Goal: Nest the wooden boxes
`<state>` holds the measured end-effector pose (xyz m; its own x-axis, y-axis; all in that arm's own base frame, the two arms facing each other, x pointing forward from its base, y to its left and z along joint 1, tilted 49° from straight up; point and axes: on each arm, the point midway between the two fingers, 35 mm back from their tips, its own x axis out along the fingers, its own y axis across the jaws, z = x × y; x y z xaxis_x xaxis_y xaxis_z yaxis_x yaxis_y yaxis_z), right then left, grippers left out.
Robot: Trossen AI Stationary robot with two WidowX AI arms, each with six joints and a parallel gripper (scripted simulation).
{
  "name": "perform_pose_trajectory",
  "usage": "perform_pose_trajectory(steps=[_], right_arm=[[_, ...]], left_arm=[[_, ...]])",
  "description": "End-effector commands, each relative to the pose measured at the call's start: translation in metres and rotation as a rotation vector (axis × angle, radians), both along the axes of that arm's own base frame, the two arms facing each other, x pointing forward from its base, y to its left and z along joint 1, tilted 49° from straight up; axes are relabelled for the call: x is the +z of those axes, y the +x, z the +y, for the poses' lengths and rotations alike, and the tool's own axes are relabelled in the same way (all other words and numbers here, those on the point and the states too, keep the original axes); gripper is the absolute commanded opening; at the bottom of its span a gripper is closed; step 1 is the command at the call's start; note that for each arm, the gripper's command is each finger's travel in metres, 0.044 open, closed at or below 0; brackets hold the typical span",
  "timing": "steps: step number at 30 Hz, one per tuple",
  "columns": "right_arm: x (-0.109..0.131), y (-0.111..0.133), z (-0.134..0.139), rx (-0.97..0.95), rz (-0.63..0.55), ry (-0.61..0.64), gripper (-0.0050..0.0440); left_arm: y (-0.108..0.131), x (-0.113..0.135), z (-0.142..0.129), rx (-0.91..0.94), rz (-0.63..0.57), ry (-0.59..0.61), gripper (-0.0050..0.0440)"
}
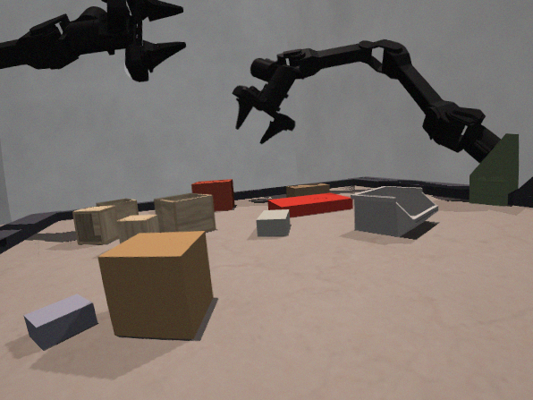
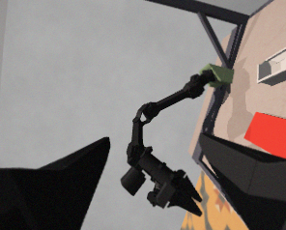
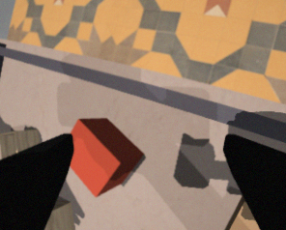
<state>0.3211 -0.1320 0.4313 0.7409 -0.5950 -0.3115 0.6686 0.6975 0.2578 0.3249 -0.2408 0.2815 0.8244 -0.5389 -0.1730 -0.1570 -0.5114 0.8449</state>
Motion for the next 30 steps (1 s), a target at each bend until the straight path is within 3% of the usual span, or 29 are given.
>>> perform_pose_trajectory(steps=[1, 18, 21, 25, 30], right_arm=[[0.01, -0.006, 0.002, 0.001, -0.027, -0.006, 0.04], [0.005, -0.003, 0.003, 0.004, -0.015, -0.001, 0.04], [-0.018, 0.009, 0.014, 0.027, 0.052, 0.023, 0.04], [-0.067, 0.031, 0.047, 0.09, 0.208, 0.062, 0.04], [-0.119, 0.043, 0.086, 0.151, 0.379, 0.076, 0.04]], left_arm=[[0.0, 0.006, 0.0, -0.001, -0.01, -0.008, 0.04], [0.0, 0.007, 0.002, 0.006, -0.008, -0.017, 0.04], [0.006, 0.014, 0.02, 0.052, 0.016, -0.063, 0.04], [0.022, 0.025, 0.078, 0.213, 0.096, -0.207, 0.04], [0.026, 0.03, 0.124, 0.343, 0.152, -0.327, 0.04]])
